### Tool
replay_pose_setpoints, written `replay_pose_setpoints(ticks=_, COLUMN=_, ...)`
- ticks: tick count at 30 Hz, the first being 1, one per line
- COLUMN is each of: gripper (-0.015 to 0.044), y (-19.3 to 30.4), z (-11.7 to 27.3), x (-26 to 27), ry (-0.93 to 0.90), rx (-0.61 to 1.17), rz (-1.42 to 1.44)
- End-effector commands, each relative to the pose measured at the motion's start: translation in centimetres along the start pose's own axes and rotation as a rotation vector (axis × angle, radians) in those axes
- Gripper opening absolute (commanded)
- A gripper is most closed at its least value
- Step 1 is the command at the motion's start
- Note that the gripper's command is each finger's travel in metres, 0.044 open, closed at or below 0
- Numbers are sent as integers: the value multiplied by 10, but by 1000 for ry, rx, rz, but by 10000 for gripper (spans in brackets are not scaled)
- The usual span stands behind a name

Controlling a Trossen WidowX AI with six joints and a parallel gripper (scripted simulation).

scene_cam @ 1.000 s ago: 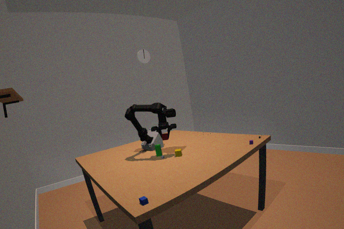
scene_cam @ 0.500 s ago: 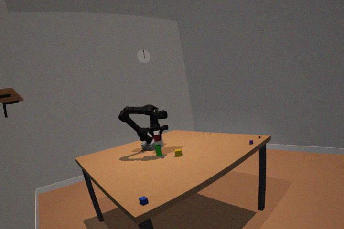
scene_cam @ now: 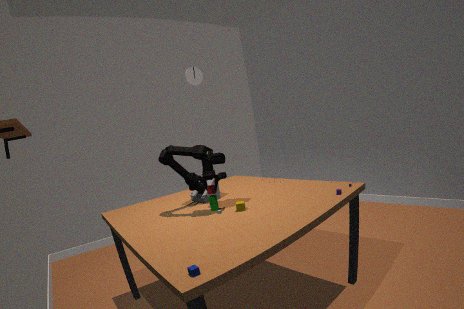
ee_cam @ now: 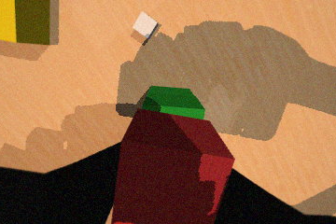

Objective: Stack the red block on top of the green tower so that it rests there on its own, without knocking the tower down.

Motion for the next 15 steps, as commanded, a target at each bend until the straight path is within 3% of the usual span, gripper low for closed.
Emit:
replay_pose_setpoints(ticks=1, gripper=0, y=1, z=-15, x=-2, ry=7, rx=-1, rz=4)
replay_pose_setpoints(ticks=15, gripper=0, y=1, z=-18, x=-2, ry=7, rx=-2, rz=4)
Point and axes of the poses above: the point midway between the two fingers, 35 mm back from their tips, its own z axis back along the fingers, its own x axis across the jaws, y = z × x, the point moved 4 cm from there along z, back along the fingers, and after that the axes turned 5 degrees about z, right-handed, at the moved point
